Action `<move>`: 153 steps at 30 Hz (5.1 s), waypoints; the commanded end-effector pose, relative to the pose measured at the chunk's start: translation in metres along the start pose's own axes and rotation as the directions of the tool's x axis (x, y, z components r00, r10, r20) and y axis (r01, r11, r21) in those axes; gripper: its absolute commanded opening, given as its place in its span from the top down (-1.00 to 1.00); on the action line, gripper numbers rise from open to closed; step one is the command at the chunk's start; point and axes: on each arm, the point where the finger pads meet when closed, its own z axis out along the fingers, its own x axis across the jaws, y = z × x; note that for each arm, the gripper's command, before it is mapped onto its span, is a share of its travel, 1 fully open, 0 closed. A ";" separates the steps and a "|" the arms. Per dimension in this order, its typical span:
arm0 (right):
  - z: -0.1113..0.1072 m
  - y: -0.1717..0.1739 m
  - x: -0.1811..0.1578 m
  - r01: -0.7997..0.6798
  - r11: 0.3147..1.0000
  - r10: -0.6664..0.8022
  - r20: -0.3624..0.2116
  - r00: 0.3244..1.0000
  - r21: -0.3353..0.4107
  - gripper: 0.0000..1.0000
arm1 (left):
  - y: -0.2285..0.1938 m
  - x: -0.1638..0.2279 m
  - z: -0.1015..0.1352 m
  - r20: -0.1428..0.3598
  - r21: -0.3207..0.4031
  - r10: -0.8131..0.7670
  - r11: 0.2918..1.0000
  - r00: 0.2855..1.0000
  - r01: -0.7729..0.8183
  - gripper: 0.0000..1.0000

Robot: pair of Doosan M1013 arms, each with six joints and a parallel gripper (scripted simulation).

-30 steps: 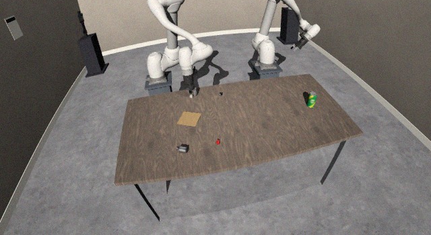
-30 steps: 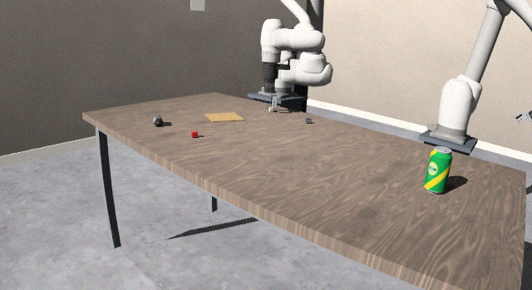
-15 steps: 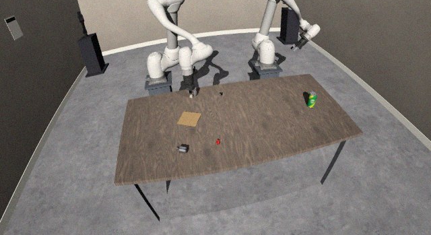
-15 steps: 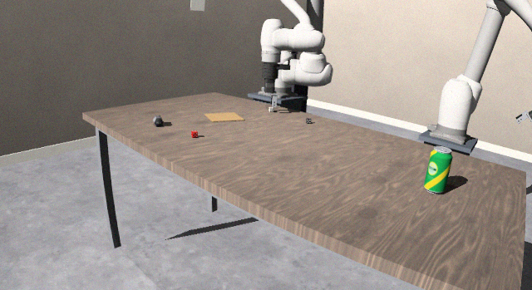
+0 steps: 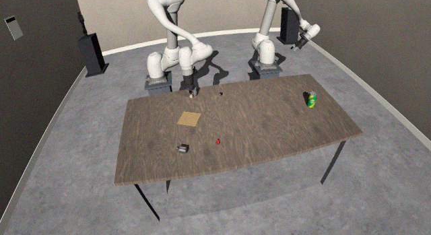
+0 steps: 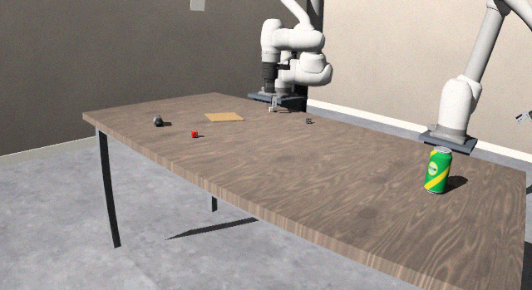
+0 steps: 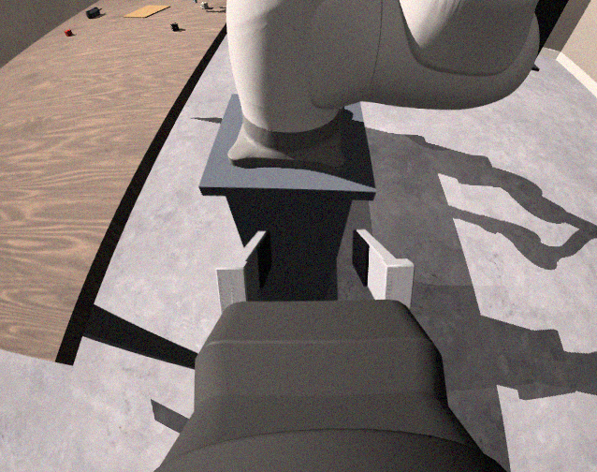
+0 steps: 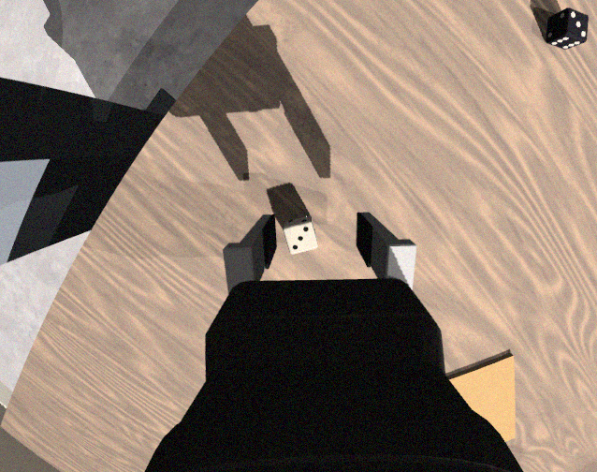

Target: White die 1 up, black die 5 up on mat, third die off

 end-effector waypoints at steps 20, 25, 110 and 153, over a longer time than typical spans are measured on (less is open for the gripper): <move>0.000 0.012 0.019 0.000 1.000 0.000 -0.001 1.000 0.000 -1.00 | 0.000 0.000 0.000 0.000 -0.001 0.000 1.000 1.000 0.000 -1.00; 0.000 0.024 0.037 0.000 1.000 0.000 -0.001 1.000 0.000 -1.00 | 0.000 0.000 0.000 0.000 -0.001 0.000 1.000 1.000 0.000 -1.00; -0.001 0.300 0.459 0.000 1.000 0.000 -0.001 1.000 0.000 -1.00 | 0.000 0.000 0.000 0.000 -0.001 0.000 1.000 1.000 0.000 -1.00; -0.001 0.302 0.463 0.000 1.000 0.000 -0.001 1.000 0.000 -1.00 | 0.000 0.000 0.000 0.000 -0.001 0.000 1.000 1.000 0.000 -1.00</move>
